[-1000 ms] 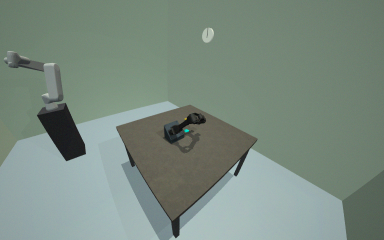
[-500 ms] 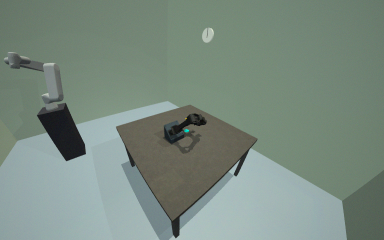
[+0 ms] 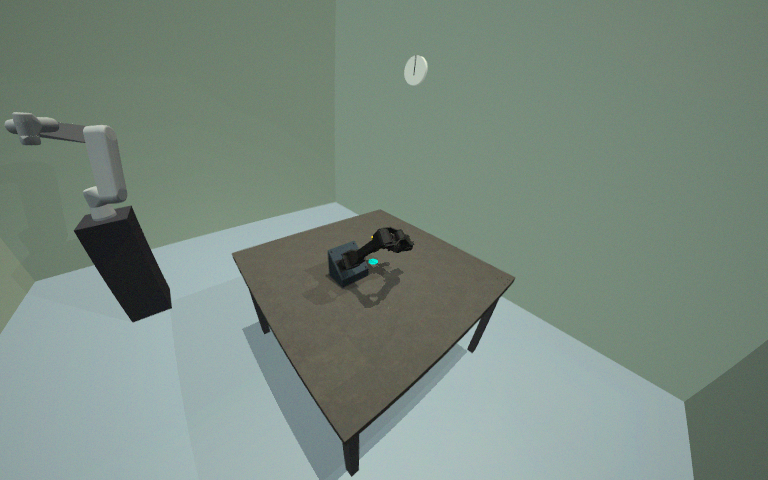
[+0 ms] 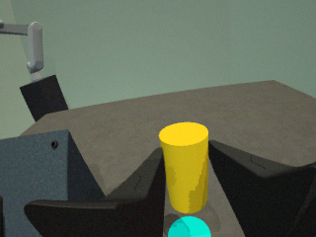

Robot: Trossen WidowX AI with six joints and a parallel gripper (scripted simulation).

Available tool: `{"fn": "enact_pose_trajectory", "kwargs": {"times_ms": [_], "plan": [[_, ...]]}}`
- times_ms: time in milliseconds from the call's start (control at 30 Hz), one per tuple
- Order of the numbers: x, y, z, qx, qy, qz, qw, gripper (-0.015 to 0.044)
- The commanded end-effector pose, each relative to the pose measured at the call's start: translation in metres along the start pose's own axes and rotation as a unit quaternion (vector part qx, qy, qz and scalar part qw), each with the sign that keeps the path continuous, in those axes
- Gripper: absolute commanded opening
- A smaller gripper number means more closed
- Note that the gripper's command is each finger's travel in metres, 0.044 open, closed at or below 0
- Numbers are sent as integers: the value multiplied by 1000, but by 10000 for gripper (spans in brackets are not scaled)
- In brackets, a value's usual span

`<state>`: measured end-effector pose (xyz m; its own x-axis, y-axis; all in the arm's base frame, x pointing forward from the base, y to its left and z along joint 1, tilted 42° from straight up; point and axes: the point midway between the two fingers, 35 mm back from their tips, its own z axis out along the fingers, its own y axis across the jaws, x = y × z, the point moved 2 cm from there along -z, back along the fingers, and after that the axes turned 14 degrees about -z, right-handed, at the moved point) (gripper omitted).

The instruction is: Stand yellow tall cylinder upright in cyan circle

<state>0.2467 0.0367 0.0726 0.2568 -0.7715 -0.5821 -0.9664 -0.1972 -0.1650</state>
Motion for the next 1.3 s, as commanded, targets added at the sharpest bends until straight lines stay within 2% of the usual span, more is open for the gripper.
{"fn": "enact_pose_trajectory", "kwargs": {"times_ms": [0,200,800,1267], "plan": [[-1,0,0,2,-3,-2,1000,105],[6,1,1,2,-2,-1,1000,105],[80,19,16,-9,6,-13,1000,105],[98,25,23,-11,4,-10,1000,105]]}}
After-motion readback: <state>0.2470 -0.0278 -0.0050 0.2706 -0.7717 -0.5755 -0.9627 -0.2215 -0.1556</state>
